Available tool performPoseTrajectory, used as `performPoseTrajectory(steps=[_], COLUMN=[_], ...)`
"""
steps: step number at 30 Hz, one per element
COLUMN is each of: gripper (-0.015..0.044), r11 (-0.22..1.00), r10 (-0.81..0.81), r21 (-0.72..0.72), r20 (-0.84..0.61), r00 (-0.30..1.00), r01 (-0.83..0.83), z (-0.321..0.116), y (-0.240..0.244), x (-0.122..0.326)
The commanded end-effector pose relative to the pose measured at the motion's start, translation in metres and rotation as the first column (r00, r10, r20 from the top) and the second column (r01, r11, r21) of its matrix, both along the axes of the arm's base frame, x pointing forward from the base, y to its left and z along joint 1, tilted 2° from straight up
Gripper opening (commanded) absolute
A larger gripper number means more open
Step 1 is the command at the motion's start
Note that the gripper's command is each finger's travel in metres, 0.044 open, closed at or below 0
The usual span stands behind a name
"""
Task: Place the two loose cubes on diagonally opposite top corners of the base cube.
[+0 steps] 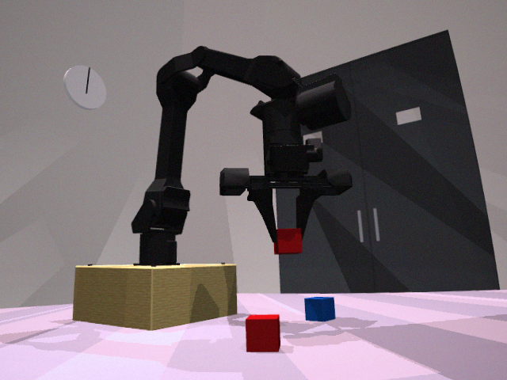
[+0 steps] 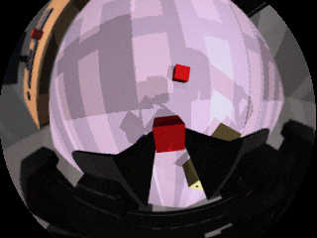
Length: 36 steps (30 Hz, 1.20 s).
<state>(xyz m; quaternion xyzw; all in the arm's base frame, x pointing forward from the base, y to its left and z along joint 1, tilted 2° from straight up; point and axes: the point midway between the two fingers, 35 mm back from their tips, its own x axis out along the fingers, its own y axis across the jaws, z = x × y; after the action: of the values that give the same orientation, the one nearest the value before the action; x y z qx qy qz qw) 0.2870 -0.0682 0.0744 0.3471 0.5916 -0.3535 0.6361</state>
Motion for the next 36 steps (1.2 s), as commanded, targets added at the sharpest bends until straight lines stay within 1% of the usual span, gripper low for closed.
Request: performPoseTrajectory(steps=[1, 3, 8, 12, 16, 21, 27, 34, 36], gripper=[0.0105, 0.0105, 0.0105, 0.0105, 0.0105, 0.0105, 0.0105, 0.0105, 0.0105], r11=[1.000, 0.998, 0.963, 0.903, 0.817, 0.676, 0.467, 0.186, 0.130], r10=[0.003, 0.059, 0.269, 0.429, 0.576, 0.736, 0.882, 0.980, 0.989], r21=[0.000, -0.002, -0.011, -0.016, -0.020, -0.023, -0.023, -0.018, -0.017], r20=[0.003, 0.001, -0.009, -0.017, -0.026, -0.039, -0.053, -0.070, -0.073], r00=[1.000, 0.998, 0.963, 0.903, 0.817, 0.676, 0.468, 0.187, 0.131], r01=[-0.003, -0.059, -0.269, -0.429, -0.576, -0.737, -0.884, -0.982, -0.991], z=[0.005, 0.003, -0.004, -0.010, -0.016, -0.023, -0.031, -0.041, -0.043], y=[0.001, 0.005, 0.020, 0.032, 0.044, 0.059, 0.076, 0.097, 0.100], x=[0.000, 0.000, 0.002, 0.003, 0.004, 0.003, 0.002, -0.002, -0.003])
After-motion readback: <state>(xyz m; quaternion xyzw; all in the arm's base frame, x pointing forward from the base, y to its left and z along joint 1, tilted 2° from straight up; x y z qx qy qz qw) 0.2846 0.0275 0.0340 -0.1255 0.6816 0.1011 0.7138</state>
